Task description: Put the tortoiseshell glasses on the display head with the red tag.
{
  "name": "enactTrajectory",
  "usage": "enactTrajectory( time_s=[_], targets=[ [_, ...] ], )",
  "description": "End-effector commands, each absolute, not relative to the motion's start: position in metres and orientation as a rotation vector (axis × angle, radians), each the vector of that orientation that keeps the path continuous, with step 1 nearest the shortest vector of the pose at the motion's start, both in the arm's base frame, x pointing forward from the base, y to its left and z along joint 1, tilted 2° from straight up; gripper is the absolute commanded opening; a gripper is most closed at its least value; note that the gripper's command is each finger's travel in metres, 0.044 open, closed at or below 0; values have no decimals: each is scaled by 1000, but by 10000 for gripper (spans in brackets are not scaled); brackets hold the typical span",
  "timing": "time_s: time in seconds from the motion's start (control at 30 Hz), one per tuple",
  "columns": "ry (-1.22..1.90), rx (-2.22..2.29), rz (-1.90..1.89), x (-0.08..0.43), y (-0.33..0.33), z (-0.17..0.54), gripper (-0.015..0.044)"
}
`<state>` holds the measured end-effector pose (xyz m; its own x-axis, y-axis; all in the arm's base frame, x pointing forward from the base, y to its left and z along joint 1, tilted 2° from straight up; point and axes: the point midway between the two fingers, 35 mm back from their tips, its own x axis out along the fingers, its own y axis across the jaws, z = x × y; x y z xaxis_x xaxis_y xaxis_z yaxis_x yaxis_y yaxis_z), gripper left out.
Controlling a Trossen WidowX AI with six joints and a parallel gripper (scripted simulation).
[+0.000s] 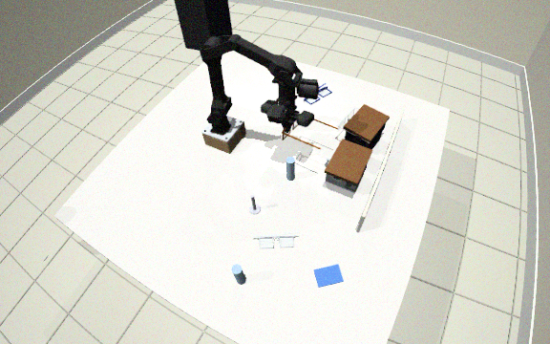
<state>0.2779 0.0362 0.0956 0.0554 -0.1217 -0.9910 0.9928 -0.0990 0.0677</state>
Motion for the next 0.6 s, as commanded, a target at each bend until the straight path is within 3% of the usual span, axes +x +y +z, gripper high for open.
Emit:
enactTrajectory(
  time_s=[0.0,0.57],
  targets=[
    [1081,1230,-1276,276,25,92,0],
    [1181,1297,-1184,270,-3,81,0]
  ],
)
